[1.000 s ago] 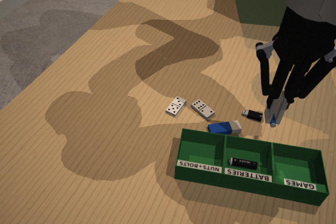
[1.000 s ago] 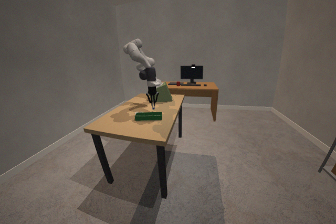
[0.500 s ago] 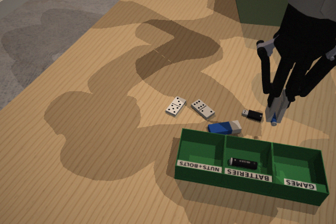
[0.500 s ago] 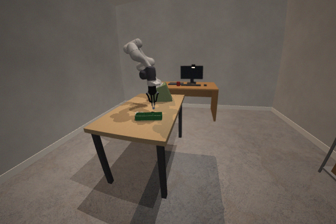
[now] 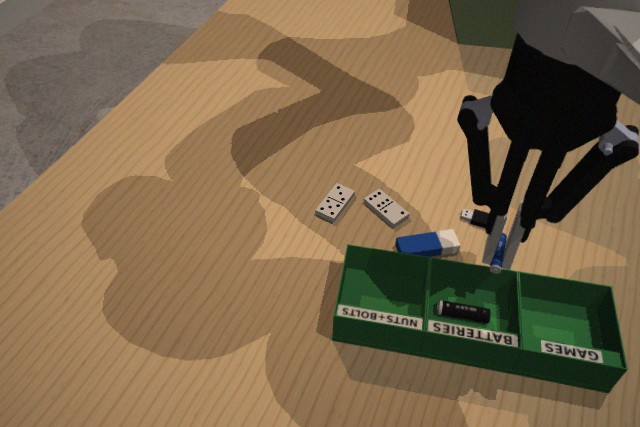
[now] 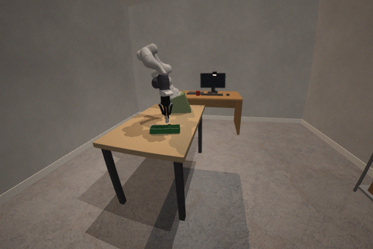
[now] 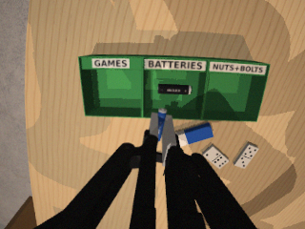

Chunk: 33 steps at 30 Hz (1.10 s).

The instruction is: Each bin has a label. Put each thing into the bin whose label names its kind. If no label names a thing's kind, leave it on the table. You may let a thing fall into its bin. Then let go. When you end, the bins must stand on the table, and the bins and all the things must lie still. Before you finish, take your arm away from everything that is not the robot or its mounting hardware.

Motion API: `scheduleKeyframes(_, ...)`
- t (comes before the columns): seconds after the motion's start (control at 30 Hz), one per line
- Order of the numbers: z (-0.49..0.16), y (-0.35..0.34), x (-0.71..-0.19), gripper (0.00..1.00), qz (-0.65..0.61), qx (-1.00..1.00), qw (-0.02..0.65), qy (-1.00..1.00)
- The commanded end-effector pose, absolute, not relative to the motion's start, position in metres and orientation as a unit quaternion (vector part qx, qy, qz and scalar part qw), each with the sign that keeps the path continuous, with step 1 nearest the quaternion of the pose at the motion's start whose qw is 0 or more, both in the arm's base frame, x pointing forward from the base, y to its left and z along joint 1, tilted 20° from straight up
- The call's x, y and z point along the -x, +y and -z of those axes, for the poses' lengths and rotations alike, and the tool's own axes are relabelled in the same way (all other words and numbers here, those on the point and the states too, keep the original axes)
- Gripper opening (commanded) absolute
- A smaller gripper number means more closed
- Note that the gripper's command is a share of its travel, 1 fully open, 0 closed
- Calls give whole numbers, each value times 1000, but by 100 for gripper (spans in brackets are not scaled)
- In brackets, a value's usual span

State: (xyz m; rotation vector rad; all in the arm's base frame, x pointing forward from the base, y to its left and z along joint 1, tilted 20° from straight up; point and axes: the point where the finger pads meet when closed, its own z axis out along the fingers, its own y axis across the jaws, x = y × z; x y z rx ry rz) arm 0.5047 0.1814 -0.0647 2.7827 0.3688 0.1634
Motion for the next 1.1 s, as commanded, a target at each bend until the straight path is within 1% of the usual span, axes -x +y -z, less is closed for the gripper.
scheduleKeyframes(0.0, 63, 178, -523, 3, -68, -983, 162, 52)
scheduleKeyframes(0.1, 60, 177, -539, 3, -75, -984, 158, 17)
scheduleKeyframes(1.07, 61, 178, -540, 3, -101, -959, 137, -229)
